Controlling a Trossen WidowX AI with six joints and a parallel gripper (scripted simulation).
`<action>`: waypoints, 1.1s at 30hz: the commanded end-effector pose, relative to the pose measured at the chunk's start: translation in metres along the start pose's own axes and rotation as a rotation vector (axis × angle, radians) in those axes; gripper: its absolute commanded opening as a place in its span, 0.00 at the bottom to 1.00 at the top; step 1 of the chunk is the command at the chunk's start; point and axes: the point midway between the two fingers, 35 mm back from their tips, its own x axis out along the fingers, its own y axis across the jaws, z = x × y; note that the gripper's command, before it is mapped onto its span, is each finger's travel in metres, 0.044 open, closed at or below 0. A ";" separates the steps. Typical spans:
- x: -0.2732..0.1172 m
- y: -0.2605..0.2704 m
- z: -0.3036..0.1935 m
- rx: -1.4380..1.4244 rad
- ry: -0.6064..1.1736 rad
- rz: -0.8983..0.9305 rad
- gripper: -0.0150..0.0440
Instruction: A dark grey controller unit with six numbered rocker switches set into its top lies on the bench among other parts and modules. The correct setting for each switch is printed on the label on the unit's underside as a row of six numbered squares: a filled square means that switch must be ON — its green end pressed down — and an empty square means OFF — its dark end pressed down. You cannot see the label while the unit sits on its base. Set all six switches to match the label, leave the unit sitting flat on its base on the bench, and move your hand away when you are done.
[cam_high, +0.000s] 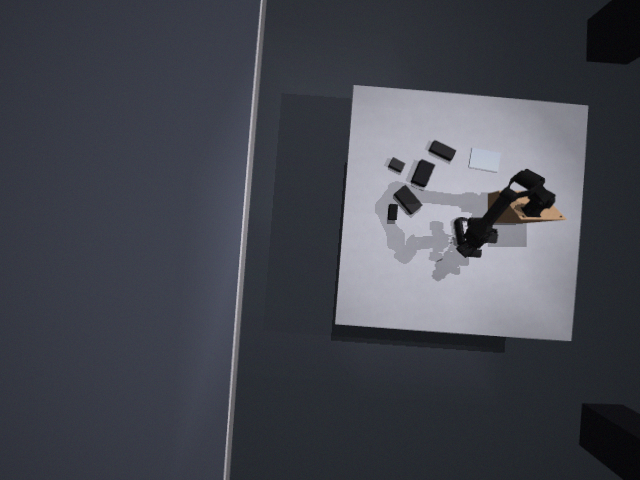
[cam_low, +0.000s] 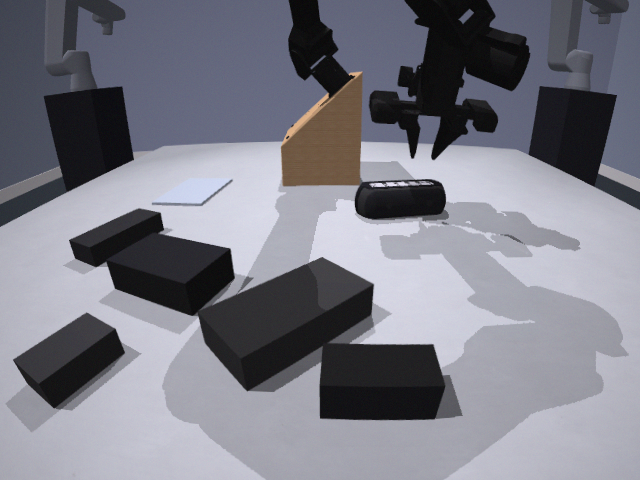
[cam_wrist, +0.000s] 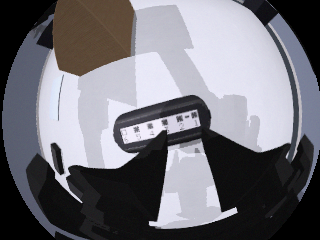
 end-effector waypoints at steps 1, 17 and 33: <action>0.005 -0.007 0.004 0.353 0.099 -0.027 0.70; 0.015 -0.022 0.019 1.299 0.268 -0.281 1.00; 0.016 -0.023 0.018 1.300 0.269 -0.281 1.00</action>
